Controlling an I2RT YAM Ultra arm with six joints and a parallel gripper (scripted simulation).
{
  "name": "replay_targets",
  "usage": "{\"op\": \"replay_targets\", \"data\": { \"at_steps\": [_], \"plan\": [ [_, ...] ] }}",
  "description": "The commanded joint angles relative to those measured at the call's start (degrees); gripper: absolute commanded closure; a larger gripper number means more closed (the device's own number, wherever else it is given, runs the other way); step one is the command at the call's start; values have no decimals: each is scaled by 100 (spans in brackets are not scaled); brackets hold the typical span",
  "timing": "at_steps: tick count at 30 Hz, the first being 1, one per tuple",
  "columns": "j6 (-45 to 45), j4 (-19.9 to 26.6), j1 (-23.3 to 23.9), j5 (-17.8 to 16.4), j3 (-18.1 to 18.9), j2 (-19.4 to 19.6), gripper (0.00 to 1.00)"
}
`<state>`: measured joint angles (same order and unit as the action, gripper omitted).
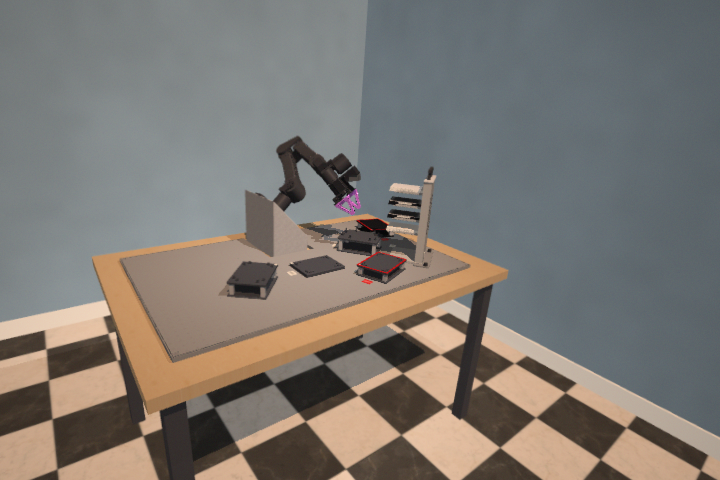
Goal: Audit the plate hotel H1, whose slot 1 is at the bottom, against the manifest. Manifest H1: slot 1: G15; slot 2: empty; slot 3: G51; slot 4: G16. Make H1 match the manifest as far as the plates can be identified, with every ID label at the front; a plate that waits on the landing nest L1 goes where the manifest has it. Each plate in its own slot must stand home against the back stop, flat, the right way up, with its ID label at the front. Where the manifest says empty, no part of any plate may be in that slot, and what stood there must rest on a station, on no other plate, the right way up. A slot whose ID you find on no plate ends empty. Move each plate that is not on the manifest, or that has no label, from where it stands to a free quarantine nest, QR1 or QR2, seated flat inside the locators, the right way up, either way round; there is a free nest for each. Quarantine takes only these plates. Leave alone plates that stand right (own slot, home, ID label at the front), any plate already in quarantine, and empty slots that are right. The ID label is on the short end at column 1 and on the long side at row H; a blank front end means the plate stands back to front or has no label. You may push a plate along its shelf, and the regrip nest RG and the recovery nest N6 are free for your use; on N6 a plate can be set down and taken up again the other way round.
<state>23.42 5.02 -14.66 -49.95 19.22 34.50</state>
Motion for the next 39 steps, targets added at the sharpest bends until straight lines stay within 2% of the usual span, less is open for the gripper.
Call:
{"op": "replay_targets", "data": {
  "at_steps": [1, 3, 5, 18, 39],
  "plan": [
    [129, -222, -1, 206, 16, -169, 0],
    [129, -222, -1, 206, 16, -169, 0],
    [141, -273, -69, 234, 170, 99, 0],
    [243, -657, -294, 450, 393, 630, 0],
    [349, -1076, -552, 700, 739, 1317, 0]
  ]
}}
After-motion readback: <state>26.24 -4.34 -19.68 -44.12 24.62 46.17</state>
